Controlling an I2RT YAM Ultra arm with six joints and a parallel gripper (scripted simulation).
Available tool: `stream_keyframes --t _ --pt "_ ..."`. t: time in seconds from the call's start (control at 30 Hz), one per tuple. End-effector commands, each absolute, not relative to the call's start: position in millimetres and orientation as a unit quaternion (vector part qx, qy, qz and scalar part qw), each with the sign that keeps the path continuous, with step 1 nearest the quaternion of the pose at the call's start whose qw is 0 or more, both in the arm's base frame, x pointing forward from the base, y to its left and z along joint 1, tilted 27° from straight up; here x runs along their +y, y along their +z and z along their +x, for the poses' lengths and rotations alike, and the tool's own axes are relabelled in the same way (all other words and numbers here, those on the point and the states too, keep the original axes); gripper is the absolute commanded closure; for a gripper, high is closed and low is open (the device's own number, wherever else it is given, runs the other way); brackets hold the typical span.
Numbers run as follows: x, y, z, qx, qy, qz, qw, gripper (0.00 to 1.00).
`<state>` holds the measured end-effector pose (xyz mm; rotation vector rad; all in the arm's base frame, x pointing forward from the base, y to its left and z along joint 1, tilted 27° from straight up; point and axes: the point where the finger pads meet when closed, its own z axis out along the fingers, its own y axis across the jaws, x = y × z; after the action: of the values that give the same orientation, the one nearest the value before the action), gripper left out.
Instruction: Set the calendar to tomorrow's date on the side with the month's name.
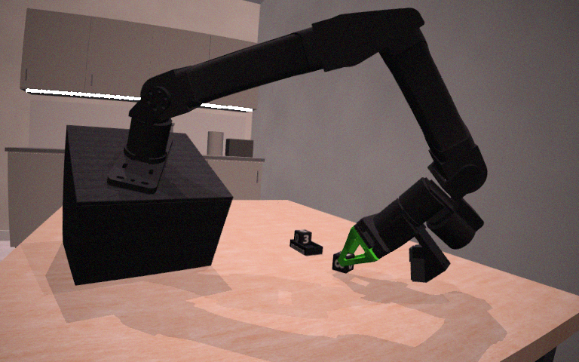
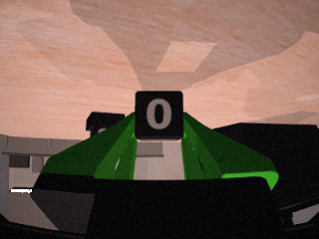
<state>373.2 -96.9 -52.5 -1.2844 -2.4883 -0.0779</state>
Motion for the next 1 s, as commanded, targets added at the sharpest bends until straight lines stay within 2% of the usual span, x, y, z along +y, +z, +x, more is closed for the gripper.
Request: stream_keyframes --t 0.0,0.97 --pt "-96.5 -48.6 377.1 -0.878 -0.029 -0.449 0.163 0.74" --pt "-97.6 -51.0 377.6 -0.878 -0.029 -0.449 0.163 0.74"
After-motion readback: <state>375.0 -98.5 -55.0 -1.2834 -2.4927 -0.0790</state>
